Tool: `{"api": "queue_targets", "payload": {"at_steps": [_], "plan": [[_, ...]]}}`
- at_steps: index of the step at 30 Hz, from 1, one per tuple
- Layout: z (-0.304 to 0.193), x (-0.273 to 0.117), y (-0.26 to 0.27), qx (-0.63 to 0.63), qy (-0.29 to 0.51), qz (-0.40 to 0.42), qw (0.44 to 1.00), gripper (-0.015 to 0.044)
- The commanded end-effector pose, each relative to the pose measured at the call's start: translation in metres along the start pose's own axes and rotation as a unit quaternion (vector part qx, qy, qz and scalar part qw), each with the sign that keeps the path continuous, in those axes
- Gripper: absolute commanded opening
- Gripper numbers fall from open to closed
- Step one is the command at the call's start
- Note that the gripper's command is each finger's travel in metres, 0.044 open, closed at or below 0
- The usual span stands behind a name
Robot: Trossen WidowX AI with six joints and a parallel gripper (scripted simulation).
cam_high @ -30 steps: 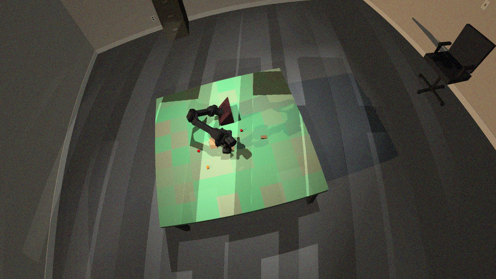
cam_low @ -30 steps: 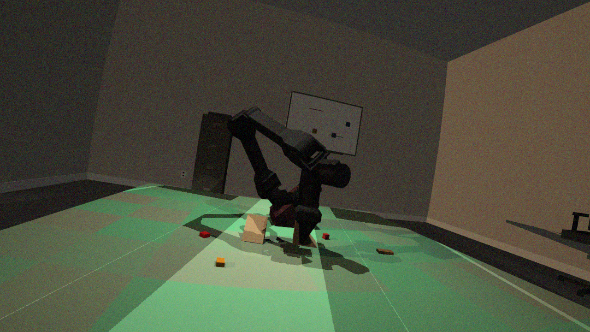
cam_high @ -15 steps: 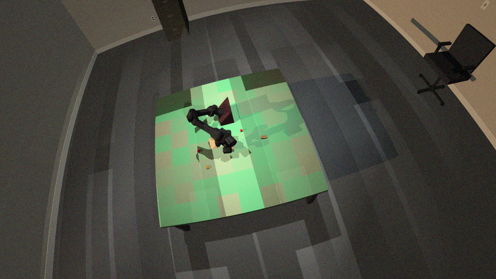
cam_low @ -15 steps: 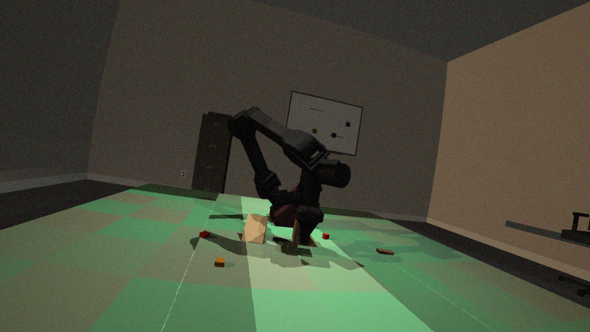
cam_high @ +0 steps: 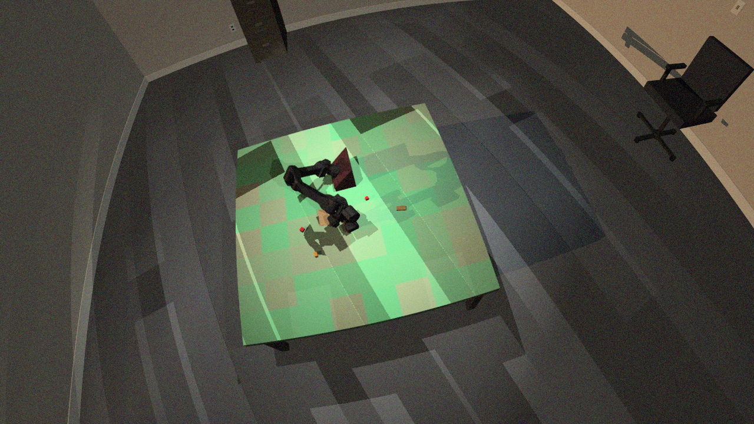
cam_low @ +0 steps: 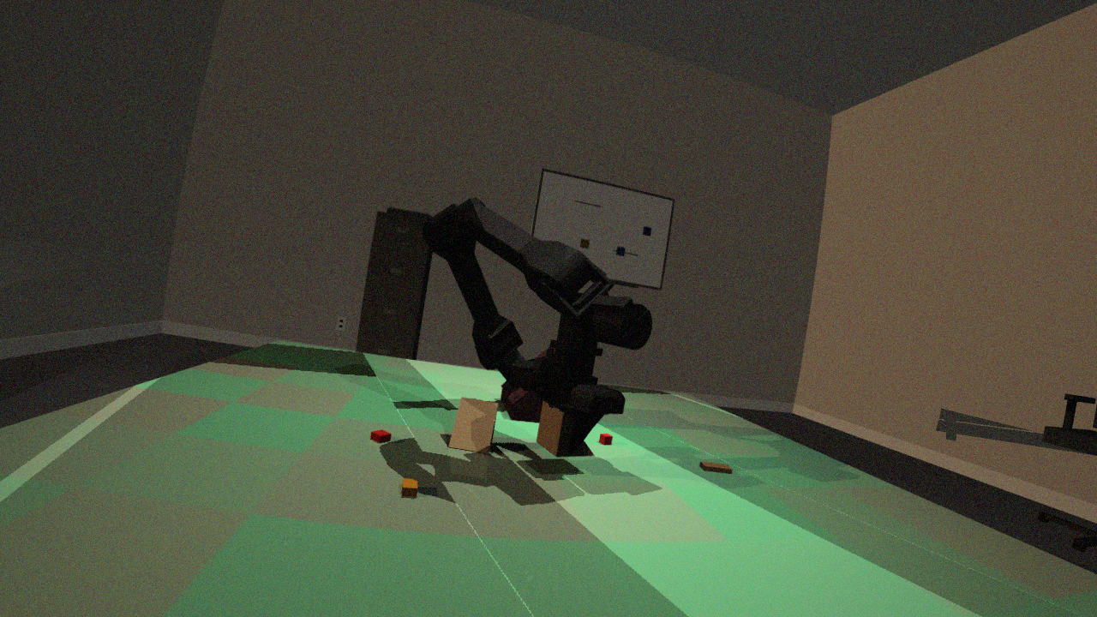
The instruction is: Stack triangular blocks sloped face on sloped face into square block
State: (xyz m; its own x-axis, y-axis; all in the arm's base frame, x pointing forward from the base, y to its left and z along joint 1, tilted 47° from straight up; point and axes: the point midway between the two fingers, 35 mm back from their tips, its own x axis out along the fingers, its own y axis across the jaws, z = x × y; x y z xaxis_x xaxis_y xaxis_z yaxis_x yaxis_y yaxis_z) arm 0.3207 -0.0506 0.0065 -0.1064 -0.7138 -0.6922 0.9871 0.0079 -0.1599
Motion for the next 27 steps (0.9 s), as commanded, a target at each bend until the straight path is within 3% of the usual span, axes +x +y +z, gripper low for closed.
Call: {"api": "queue_targets", "payload": {"at_steps": [1,16,27], "plan": [[0.0,0.0,0.0001,-0.068,0.0,0.001,0.998,0.0],[0.0001,0.0,-0.0002,-0.258,0.0,0.001,0.966,0.0],[0.0001,0.0052,-0.0001,-0.259,0.0,0.001,0.966,0.0]]}}
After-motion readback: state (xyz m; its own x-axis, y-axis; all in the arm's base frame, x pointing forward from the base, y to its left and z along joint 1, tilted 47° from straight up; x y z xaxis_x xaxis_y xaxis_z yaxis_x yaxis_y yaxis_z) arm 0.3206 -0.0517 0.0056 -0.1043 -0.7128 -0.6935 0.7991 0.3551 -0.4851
